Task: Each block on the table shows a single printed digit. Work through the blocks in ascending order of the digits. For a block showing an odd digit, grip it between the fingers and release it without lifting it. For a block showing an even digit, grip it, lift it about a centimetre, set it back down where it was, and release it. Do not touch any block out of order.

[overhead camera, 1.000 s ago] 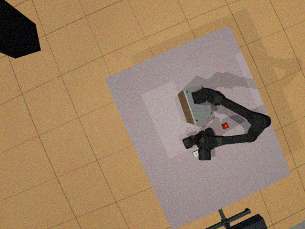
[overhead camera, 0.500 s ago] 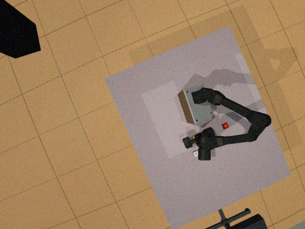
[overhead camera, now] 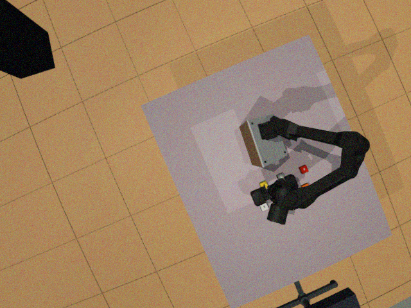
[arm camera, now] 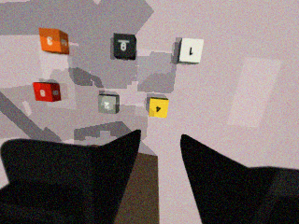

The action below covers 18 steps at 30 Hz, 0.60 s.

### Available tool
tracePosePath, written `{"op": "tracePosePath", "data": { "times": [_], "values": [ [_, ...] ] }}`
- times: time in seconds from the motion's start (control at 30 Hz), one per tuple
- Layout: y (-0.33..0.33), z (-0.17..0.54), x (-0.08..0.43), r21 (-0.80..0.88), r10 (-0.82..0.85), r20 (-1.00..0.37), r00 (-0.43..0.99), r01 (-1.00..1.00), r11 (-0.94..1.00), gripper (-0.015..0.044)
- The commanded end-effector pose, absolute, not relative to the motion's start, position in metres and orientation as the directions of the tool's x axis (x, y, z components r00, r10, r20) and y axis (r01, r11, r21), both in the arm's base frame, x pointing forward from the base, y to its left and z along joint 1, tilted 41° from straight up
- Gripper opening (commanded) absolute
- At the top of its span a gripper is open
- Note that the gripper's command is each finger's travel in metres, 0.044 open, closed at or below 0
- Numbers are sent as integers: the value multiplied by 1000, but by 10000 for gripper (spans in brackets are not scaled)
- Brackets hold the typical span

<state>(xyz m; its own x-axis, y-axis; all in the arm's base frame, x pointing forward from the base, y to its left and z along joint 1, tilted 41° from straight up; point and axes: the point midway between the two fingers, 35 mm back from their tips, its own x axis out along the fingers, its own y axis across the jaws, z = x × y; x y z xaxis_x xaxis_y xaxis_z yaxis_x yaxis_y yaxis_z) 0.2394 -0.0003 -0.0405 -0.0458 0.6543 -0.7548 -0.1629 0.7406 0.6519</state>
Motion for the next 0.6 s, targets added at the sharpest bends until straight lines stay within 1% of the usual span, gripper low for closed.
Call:
{"op": "tracePosePath", "data": {
  "times": [0.0,0.27,0.43,0.57],
  "values": [
    [-7,-32,237,651,652,-756,-54,-168,740,120],
    [-1,-25,241,646,647,-761,-54,-167,745,120],
    [56,25,254,624,625,-779,-48,-165,764,120],
    [108,69,245,632,635,-771,-45,-167,756,120]
  ]
}}
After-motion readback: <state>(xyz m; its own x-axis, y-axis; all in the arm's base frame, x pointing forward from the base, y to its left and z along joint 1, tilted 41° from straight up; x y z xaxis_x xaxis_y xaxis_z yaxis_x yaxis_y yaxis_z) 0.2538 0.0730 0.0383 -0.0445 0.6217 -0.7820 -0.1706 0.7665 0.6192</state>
